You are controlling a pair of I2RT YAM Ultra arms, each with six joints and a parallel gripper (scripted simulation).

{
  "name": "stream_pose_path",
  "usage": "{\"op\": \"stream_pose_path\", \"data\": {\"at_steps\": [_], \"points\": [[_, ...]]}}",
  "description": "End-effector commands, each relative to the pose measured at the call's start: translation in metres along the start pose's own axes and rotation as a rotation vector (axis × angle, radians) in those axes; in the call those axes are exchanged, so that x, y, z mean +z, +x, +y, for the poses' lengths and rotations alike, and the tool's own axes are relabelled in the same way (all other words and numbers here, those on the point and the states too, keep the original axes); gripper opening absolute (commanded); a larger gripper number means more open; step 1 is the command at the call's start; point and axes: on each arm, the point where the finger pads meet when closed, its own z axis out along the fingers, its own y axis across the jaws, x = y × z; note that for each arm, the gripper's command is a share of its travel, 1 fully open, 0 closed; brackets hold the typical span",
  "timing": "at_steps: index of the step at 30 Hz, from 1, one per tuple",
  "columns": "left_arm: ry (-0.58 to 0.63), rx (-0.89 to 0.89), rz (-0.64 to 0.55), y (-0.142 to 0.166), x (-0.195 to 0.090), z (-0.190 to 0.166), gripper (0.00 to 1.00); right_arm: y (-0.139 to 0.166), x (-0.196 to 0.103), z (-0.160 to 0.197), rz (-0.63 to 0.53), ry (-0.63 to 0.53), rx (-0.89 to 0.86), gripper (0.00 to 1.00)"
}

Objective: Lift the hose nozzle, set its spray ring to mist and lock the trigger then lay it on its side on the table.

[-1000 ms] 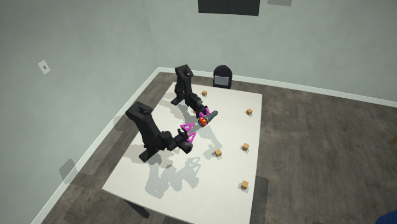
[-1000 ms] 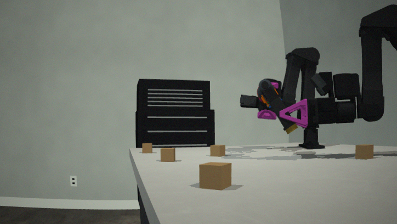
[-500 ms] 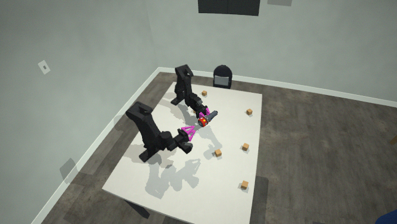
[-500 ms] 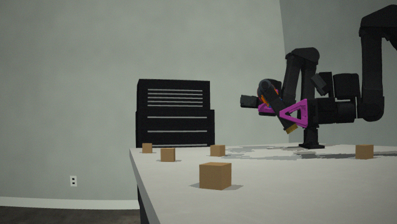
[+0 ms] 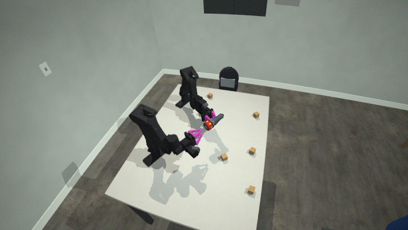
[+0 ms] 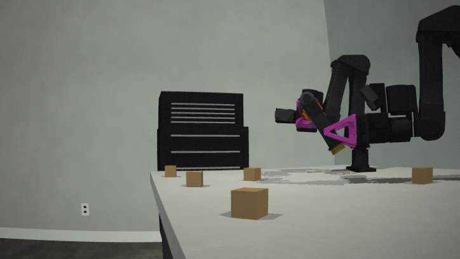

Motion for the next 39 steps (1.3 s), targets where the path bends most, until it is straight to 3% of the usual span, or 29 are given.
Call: {"op": "stream_pose_path", "data": {"at_steps": [1, 13, 17, 18, 21, 23, 24, 26, 27, 29, 30, 34, 35, 36, 37, 39], "points": [[-0.007, -0.041, -0.190, -0.059, 0.008, 0.000, 0.35, -0.011, 0.010, 0.016, -0.008, 0.004, -0.024, 0.38], [-0.007, -0.041, -0.190, -0.059, 0.008, 0.000, 0.35, -0.045, 0.040, 0.069, -0.044, 0.067, 0.079, 0.38], [-0.007, -0.041, -0.190, -0.059, 0.008, 0.000, 0.35, -0.043, 0.041, 0.067, -0.049, 0.094, 0.120, 0.38], [-0.007, -0.041, -0.190, -0.059, 0.008, 0.000, 0.35, -0.048, 0.046, 0.087, -0.051, 0.081, 0.094, 0.38], [-0.007, -0.041, -0.190, -0.059, 0.008, 0.000, 0.35, -0.047, 0.049, 0.104, -0.058, 0.098, 0.113, 0.38], [-0.007, -0.041, -0.190, -0.059, 0.008, 0.000, 0.35, -0.042, 0.049, 0.096, -0.062, 0.136, 0.166, 0.38], [-0.007, -0.041, -0.190, -0.059, 0.008, 0.000, 0.35, -0.044, 0.051, 0.118, -0.065, 0.121, 0.139, 0.38], [-0.007, -0.041, -0.190, -0.059, 0.008, 0.000, 0.35, -0.038, 0.050, 0.109, -0.068, 0.160, 0.191, 0.38], [-0.007, -0.041, -0.190, -0.059, 0.008, 0.000, 0.35, -0.038, 0.052, 0.128, -0.071, 0.150, 0.171, 0.38], [-0.007, -0.041, -0.190, -0.059, 0.008, 0.000, 0.35, -0.031, 0.049, 0.119, -0.074, 0.191, 0.222, 0.38], [-0.007, -0.041, -0.190, -0.059, 0.008, 0.000, 0.35, -0.030, 0.050, 0.137, -0.077, 0.182, 0.204, 0.38], [-0.007, -0.041, -0.190, -0.059, 0.008, 0.000, 0.35, -0.025, 0.049, 0.122, -0.079, 0.235, 0.267, 0.38], [-0.007, -0.041, -0.190, -0.059, 0.008, 0.000, 0.35, -0.023, 0.048, 0.150, -0.082, 0.210, 0.227, 0.38], [-0.007, -0.041, -0.190, -0.059, 0.008, 0.000, 0.35, -0.024, 0.051, 0.129, -0.087, 0.267, 0.293, 0.38], [-0.007, -0.041, -0.190, -0.059, 0.008, 0.000, 0.35, -0.028, 0.058, 0.085, -0.107, 0.383, 0.397, 0.38], [-0.007, -0.041, -0.190, -0.059, 0.008, 0.000, 0.35, -0.034, 0.065, 0.094, -0.172, 0.414, 0.316, 0.38]]}}
